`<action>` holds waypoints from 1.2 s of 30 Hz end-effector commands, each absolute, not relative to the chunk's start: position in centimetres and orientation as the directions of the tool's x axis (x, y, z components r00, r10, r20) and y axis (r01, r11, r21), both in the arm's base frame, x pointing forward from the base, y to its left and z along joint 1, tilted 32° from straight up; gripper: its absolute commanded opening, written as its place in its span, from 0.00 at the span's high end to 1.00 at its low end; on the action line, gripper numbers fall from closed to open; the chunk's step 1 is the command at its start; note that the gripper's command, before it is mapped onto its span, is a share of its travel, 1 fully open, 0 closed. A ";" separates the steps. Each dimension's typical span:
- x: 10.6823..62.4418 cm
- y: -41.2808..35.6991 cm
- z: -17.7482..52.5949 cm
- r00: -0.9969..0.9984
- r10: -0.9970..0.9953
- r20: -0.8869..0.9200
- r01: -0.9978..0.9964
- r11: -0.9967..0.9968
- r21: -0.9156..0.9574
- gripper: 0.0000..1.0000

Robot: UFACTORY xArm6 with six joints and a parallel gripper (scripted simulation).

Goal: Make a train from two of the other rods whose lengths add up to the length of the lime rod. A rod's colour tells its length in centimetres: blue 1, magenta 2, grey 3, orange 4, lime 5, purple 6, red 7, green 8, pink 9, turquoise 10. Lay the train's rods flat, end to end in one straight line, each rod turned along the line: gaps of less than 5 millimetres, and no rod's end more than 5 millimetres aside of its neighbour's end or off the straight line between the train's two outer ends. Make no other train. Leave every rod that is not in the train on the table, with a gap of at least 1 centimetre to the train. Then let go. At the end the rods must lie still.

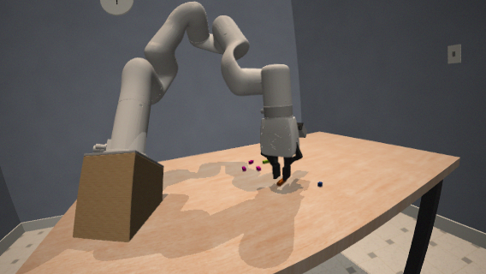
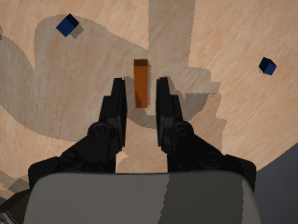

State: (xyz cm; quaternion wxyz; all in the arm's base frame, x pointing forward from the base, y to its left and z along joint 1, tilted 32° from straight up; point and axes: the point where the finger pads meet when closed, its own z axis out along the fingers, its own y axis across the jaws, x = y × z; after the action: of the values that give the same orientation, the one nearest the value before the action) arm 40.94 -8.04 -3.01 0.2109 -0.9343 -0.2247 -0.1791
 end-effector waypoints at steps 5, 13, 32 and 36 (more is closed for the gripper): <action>41.0 -8.1 -2.9 0.834 0.344 0.431 0.495 -0.811 -0.311 0.76; 41.0 -8.1 -2.9 0.834 0.344 0.431 0.495 -0.811 -0.311 0.76; 41.1 -8.0 -3.1 0.834 0.344 0.431 0.495 -0.811 -0.311 0.76; 41.2 -7.9 -3.4 0.834 0.344 0.431 0.495 -0.811 -0.311 0.76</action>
State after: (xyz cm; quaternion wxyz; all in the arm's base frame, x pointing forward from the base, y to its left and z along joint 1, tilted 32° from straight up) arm 41.02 -7.90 -3.26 0.2108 -0.9343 -0.2247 -0.1792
